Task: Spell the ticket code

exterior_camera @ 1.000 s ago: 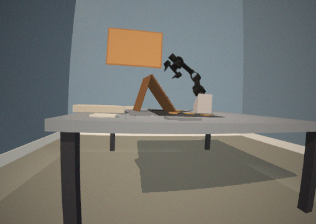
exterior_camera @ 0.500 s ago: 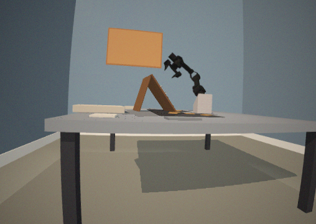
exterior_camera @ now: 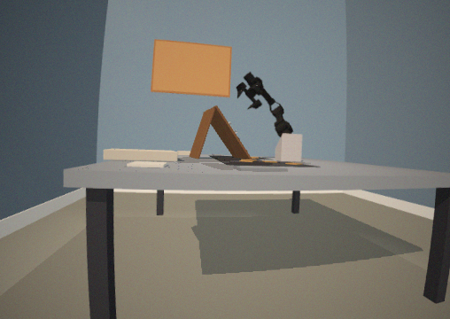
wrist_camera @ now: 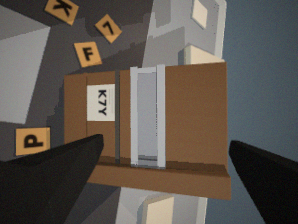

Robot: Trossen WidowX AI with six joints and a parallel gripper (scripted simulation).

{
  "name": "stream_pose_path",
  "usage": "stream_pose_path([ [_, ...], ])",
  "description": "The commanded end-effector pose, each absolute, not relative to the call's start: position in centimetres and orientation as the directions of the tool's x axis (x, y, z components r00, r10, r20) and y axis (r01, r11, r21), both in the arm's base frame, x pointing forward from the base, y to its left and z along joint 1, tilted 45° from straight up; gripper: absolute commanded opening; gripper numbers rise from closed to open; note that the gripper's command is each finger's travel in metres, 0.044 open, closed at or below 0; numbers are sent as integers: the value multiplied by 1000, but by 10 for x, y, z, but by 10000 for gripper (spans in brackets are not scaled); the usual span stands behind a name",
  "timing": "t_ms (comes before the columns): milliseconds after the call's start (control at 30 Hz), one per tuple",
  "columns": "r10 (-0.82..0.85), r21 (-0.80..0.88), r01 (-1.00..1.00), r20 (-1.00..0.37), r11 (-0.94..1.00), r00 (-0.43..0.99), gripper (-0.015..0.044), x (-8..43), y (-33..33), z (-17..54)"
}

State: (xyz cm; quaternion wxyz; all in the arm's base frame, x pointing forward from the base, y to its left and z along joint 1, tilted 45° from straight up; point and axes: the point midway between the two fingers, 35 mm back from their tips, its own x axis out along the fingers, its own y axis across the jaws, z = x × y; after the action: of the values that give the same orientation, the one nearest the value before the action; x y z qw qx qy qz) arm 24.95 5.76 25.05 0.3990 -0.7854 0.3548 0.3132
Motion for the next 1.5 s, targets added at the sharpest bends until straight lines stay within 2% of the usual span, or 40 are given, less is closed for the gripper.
stream_pose_path([
  [0,-320,-404,-818,-776,-409,544,414,249,55,247],
  [100,-375,-515,-850,-770,-113,516,340,251,27,239],
  [200,-444,-616,-741,-762,269,472,340,249,-10,229],
  [300,-507,-658,-481,-753,580,418,340,241,-46,218],
  [400,-543,-652,-268,-748,709,381,340,234,-66,211],
  [567,-586,-608,42,-741,793,327,340,223,-91,201],
  [800,-636,-483,472,-732,737,245,340,202,-123,188],
  [1067,-679,-267,848,-721,458,140,340,173,-154,172],
  [1267,-699,-73,985,-713,155,58,340,148,-173,159],
  [1467,-709,133,976,-705,-171,-28,340,121,-189,148],
])
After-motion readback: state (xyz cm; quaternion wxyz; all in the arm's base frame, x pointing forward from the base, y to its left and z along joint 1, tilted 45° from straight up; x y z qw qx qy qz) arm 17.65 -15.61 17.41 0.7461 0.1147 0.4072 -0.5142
